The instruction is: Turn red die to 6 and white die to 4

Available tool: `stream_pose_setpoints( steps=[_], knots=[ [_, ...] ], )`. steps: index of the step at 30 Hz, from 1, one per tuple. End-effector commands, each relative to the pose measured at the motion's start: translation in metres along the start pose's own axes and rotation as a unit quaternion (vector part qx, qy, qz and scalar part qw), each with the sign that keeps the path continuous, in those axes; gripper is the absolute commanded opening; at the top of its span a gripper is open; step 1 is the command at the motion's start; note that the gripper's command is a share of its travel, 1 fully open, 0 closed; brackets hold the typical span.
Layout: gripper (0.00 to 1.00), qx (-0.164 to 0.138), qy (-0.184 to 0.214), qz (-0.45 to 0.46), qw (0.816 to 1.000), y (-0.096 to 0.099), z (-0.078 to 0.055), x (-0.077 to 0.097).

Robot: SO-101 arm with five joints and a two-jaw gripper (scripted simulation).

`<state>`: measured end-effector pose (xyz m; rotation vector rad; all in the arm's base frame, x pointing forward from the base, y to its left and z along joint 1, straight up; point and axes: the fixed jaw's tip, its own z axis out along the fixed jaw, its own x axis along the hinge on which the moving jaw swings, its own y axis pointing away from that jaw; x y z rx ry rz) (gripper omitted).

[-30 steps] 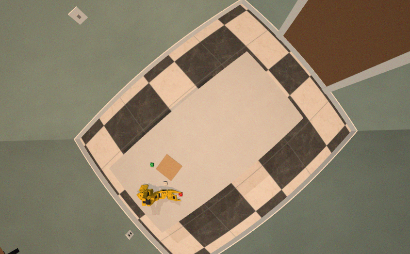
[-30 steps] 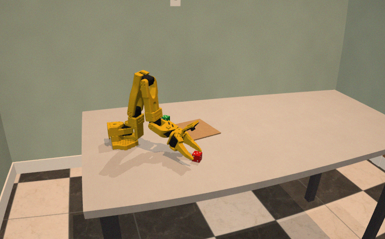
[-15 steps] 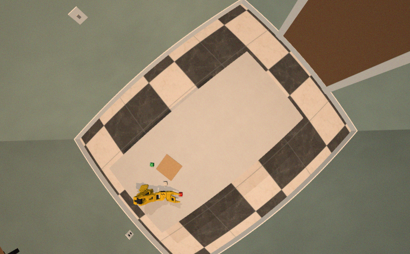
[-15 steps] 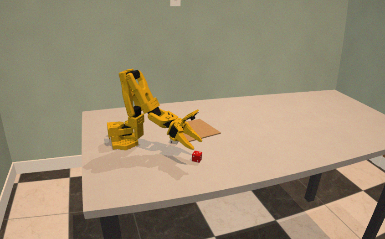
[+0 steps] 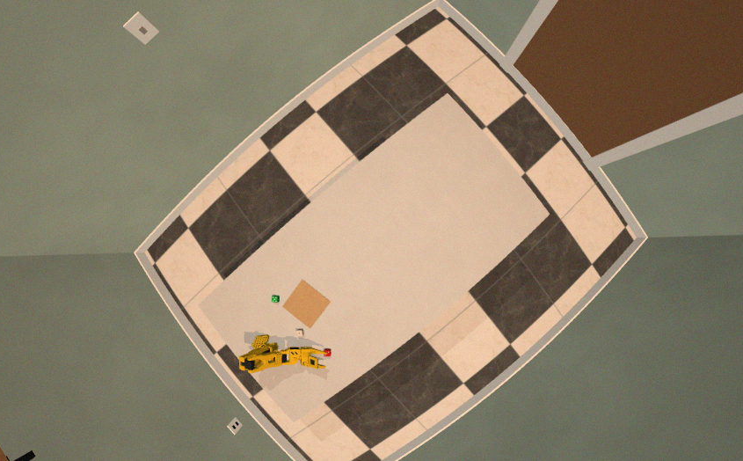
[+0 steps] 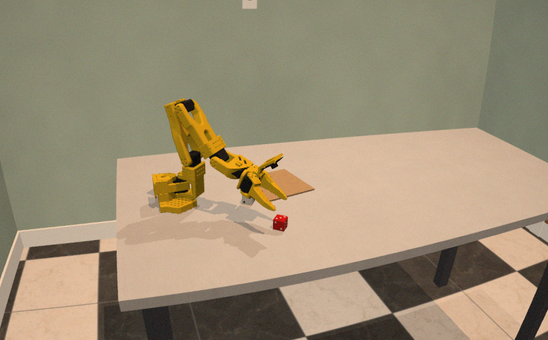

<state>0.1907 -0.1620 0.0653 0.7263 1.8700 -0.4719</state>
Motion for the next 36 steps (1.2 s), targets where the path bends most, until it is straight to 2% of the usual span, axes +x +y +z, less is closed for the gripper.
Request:
stream_pose_setpoints(
  steps=[1,10,14,18,23,25,31,36],
  knots=[
    [0.33,0.003,-0.02,-0.003,1.0,-0.001,-0.001,-0.009],
    [0.33,0.003,-0.02,-0.003,1.0,-0.001,-0.001,-0.01],
    [0.33,0.003,-0.034,-0.003,0.999,-0.001,-0.002,-0.016],
    [0.33,0.003,-0.072,-0.003,0.997,-0.001,-0.007,-0.032],
    [0.32,0.003,-0.144,-0.003,0.99,-0.001,-0.019,-0.063],
    [0.32,0.003,-0.144,-0.003,0.99,-0.001,-0.019,-0.063],
    [0.32,0.002,-0.227,-0.004,0.974,-0.001,-0.039,-0.096],
    [0.32,0.002,-0.262,-0.004,0.965,-0.001,-0.049,-0.109]
  ],
)
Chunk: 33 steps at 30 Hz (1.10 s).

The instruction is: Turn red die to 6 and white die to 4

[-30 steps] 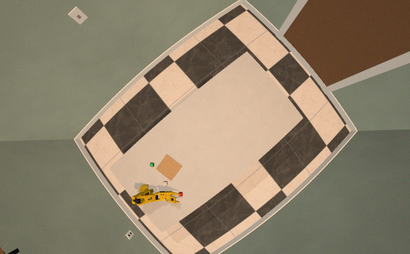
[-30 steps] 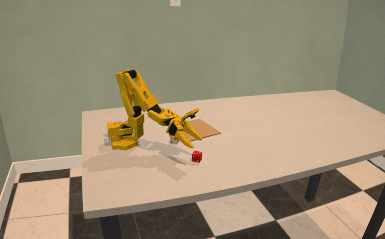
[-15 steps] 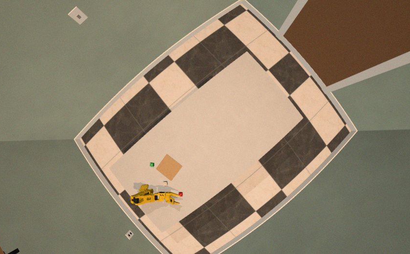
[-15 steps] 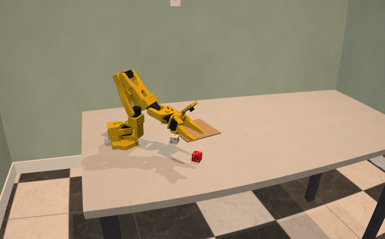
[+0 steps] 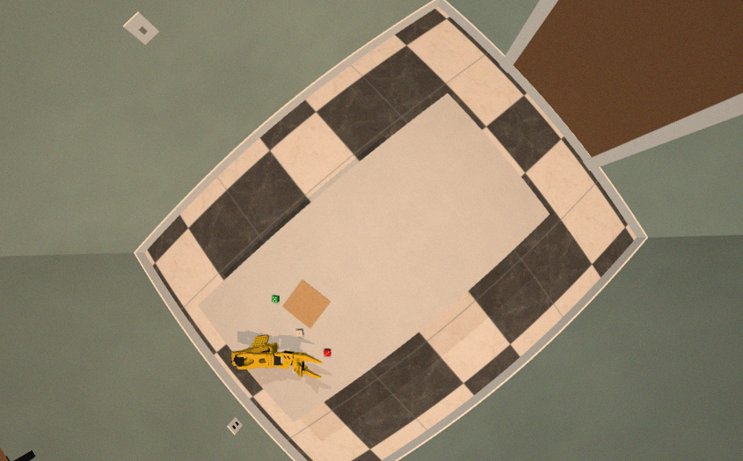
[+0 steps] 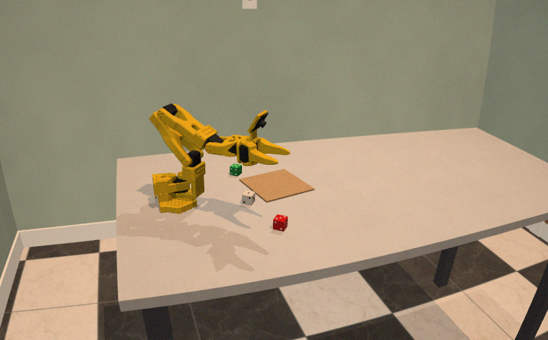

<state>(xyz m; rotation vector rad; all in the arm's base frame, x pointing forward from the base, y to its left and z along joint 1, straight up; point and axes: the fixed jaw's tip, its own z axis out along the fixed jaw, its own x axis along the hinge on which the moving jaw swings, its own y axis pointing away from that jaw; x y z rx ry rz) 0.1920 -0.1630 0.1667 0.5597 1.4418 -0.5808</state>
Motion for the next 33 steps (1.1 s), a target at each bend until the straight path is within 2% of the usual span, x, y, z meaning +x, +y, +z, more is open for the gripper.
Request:
stream_pose_setpoints(
  steps=[1,12,23,28,33],
  knots=[
    [0.31,0.003,-0.039,-0.004,0.999,-0.001,-0.003,-0.019],
    [0.31,0.003,-0.038,-0.008,0.999,-0.001,-0.003,-0.02],
    [0.31,0.004,-0.007,-0.052,0.999,-0.002,0.004,-0.017],
    [0.31,0.001,0.031,-0.105,0.994,-0.002,0.011,-0.014],
    [0.31,-0.009,0.083,-0.176,0.981,-0.003,0.018,-0.01]
  ],
)
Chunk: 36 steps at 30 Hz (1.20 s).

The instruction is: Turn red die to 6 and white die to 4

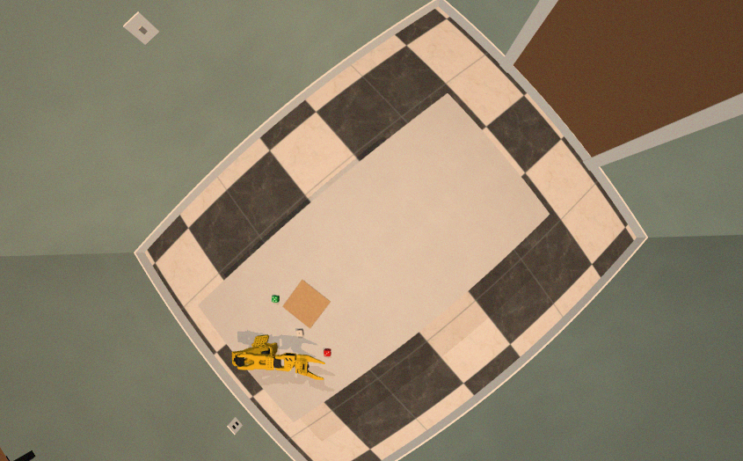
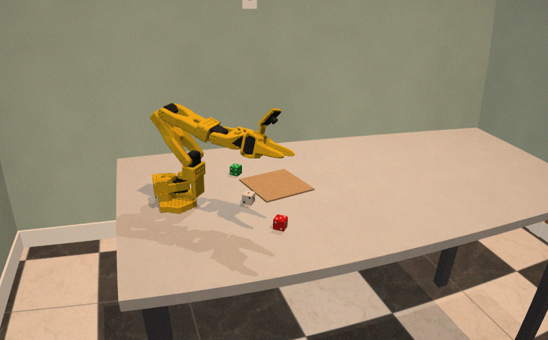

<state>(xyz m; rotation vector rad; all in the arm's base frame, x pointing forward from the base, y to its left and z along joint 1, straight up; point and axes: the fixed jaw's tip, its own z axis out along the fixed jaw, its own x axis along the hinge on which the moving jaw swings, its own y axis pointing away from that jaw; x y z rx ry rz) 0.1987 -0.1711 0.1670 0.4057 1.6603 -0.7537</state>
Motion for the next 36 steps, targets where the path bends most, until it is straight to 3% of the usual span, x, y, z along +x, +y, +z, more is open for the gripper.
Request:
stream_pose_setpoints(
  steps=[1,5,7,13,22,24,36],
  knots=[
    [0.31,-0.005,0.028,-0.061,0.998,-0.005,0.008,-0.01],
    [0.31,-0.026,0.075,-0.132,0.988,-0.005,0.012,-0.006],
    [0.31,-0.026,0.075,-0.132,0.988,-0.005,0.012,-0.006],
    [0.31,-0.076,0.147,-0.246,0.955,-0.006,0.014,-0.001],
    [0.31,-0.181,0.23,-0.4,0.869,-0.008,0.006,0.007],
    [0.31,-0.181,0.23,-0.4,0.869,-0.008,0.006,0.007],
    [0.31,-0.314,0.273,-0.524,0.743,-0.01,-0.017,0.012]
  ],
)
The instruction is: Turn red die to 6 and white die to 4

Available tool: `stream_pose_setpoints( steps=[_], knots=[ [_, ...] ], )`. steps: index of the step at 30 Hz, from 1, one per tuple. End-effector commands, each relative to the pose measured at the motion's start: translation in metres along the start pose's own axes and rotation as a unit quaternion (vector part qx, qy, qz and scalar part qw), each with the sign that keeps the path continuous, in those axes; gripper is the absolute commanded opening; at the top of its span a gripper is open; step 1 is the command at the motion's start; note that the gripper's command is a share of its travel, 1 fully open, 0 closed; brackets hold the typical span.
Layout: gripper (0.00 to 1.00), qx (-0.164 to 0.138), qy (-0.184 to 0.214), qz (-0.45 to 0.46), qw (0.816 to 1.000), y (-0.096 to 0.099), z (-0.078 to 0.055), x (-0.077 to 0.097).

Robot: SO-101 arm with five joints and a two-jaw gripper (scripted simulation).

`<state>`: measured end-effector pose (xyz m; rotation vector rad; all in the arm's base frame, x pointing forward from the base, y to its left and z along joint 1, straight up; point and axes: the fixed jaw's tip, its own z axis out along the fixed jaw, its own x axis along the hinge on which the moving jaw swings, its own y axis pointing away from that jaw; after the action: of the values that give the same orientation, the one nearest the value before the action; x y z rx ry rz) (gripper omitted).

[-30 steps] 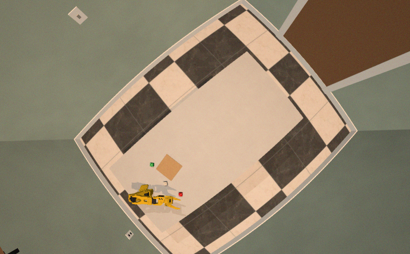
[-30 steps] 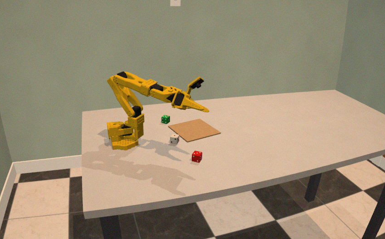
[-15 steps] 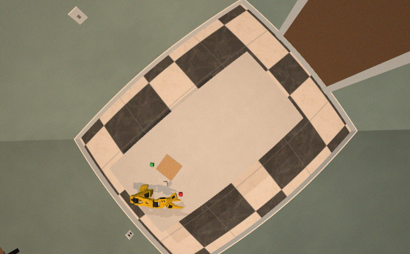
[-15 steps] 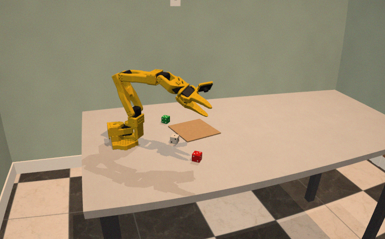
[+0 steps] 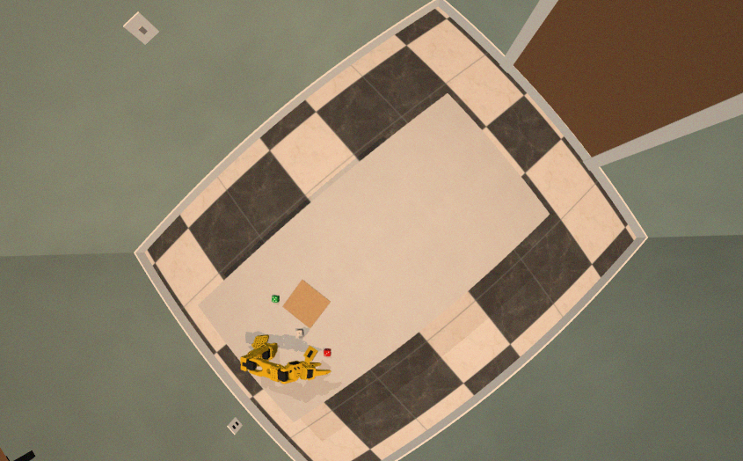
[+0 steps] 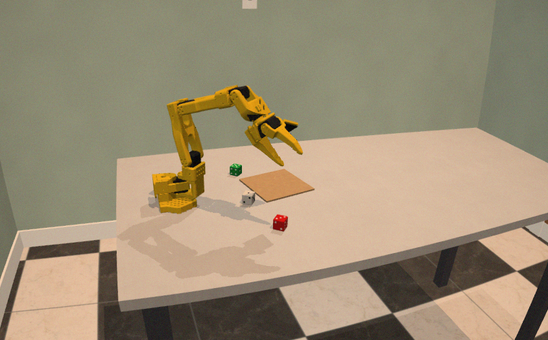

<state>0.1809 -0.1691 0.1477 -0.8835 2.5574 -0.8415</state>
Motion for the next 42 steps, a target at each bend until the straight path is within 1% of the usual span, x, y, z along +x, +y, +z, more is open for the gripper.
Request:
stream_pose_setpoints(
  steps=[1,3,5,8,12,16,23,27,29,31,34,37,39,42],
  knots=[
    [0.31,-0.03,0.005,-0.047,0.998,-0.004,-0.012,0.002],
    [0.31,-0.043,0.005,-0.065,0.997,-0.002,-0.014,0.003],
    [0.31,-0.043,0.005,-0.065,0.997,-0.002,-0.014,0.003],
    [0.31,-0.059,0.005,-0.087,0.994,0.001,-0.016,0.004],
    [0.31,-0.072,0.005,-0.104,0.992,0.003,-0.018,0.004],
    [0.31,-0.077,0.005,-0.111,0.991,0.004,-0.019,0.005],
    [0.31,-0.078,0.005,-0.112,0.991,0.004,-0.019,0.005],
    [0.31,-0.087,0.005,-0.112,0.99,0.005,-0.016,0.005],
    [0.31,-0.099,0.005,-0.112,0.989,0.008,-0.011,0.005],
    [0.31,-0.118,0.006,-0.112,0.987,0.012,-0.004,0.006],
    [0.31,-0.157,0.007,-0.111,0.981,0.021,0.009,0.007],
    [0.31,-0.201,0.008,-0.11,0.973,0.032,0.023,0.009],
    [0.31,-0.201,0.008,-0.11,0.973,0.032,0.023,0.009],
    [0.31,-0.246,0.01,-0.109,0.963,0.045,0.037,0.011]
  ],
)
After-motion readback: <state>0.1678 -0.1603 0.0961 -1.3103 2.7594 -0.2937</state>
